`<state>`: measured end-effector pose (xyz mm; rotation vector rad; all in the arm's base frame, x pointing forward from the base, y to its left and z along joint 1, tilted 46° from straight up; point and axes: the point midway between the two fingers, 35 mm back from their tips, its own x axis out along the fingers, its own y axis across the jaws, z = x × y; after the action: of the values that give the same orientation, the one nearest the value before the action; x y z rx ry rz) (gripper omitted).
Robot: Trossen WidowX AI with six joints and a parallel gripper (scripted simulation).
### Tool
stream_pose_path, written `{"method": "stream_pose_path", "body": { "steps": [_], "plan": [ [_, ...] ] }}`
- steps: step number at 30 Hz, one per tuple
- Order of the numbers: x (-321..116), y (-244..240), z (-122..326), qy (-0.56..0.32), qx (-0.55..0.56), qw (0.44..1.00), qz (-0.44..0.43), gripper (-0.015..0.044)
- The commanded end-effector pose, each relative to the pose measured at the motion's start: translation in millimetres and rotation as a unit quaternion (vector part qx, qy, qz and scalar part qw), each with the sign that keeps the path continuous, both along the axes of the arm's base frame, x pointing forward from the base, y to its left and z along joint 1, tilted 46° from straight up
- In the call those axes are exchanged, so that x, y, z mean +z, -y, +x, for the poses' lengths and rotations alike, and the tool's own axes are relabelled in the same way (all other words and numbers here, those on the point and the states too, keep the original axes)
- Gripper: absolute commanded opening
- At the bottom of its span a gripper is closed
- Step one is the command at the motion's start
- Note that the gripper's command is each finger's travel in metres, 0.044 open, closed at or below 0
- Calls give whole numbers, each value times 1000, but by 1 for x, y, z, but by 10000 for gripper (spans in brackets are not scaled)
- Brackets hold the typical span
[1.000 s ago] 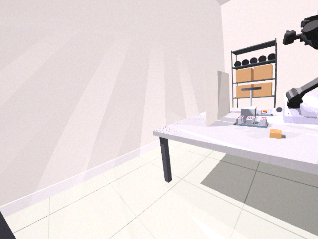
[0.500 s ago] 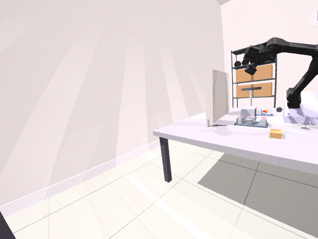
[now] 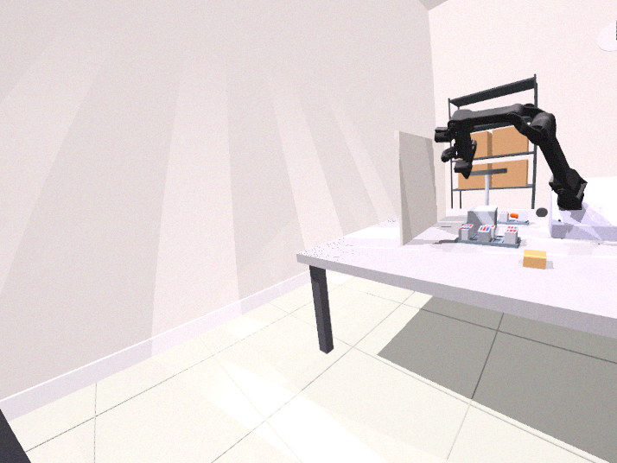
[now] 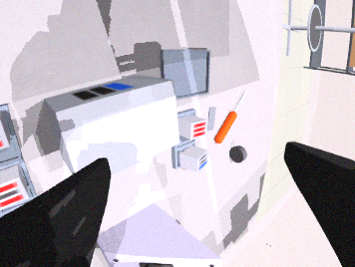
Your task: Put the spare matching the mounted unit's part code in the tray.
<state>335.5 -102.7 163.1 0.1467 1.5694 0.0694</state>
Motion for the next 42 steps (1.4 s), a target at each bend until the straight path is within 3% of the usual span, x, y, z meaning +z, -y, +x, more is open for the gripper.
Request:
{"method": "stream_pose_path", "body": {
  "steps": [1, 5, 7, 31, 37, 42],
  "plan": [
    [-47, -1, 18, -8, 20, 986, 167, 440],
    [-82, 3, 31, 18, 11, 954, 299, 440],
    [-87, 4, 33, 25, 8, 947, 319, 440],
    [-89, 6, 32, 22, 1, 948, 319, 440],
    [-149, 56, -22, -76, -206, 928, 301, 440],
    [-193, 81, -80, -158, -374, 869, 282, 440]
  ]
}}
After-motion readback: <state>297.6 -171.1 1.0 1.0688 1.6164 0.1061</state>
